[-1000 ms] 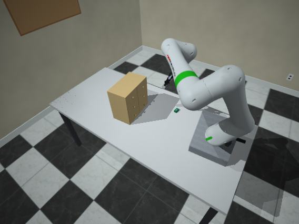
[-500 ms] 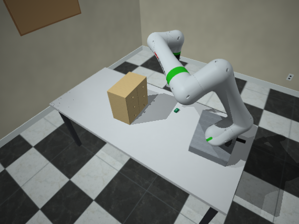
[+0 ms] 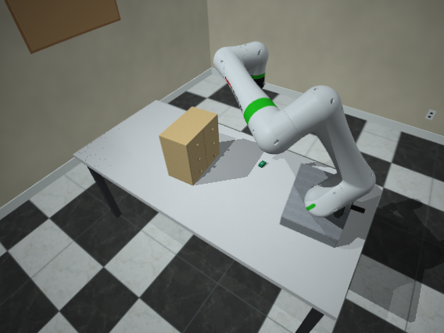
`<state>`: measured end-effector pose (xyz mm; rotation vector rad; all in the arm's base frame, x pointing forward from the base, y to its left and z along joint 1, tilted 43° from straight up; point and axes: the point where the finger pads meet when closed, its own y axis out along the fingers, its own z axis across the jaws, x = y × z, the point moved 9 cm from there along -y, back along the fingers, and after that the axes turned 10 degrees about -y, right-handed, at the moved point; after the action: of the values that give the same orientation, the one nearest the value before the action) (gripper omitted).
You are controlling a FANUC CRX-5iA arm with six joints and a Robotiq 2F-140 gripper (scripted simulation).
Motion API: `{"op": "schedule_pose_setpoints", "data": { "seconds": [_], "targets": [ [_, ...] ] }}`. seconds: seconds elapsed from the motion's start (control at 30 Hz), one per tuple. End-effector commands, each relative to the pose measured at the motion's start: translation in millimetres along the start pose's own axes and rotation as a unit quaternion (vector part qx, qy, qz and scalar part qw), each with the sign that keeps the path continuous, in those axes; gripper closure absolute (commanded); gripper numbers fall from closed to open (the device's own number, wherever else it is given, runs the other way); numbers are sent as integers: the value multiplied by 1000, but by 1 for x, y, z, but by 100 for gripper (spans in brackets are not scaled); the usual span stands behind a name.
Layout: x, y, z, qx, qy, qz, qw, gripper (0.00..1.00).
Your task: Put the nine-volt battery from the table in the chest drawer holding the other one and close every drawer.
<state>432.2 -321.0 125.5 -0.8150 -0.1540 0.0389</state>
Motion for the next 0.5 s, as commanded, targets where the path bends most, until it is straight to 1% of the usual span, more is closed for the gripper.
{"op": "schedule_pose_setpoints", "data": {
  "seconds": [0.0, 0.37, 0.47],
  "targets": [
    [0, 0, 0, 0, 0, 0, 1000, 100],
    [0, 0, 0, 0, 0, 0, 1000, 100],
    [1, 0, 5, 0, 0, 0, 1000, 100]
  ]
}}
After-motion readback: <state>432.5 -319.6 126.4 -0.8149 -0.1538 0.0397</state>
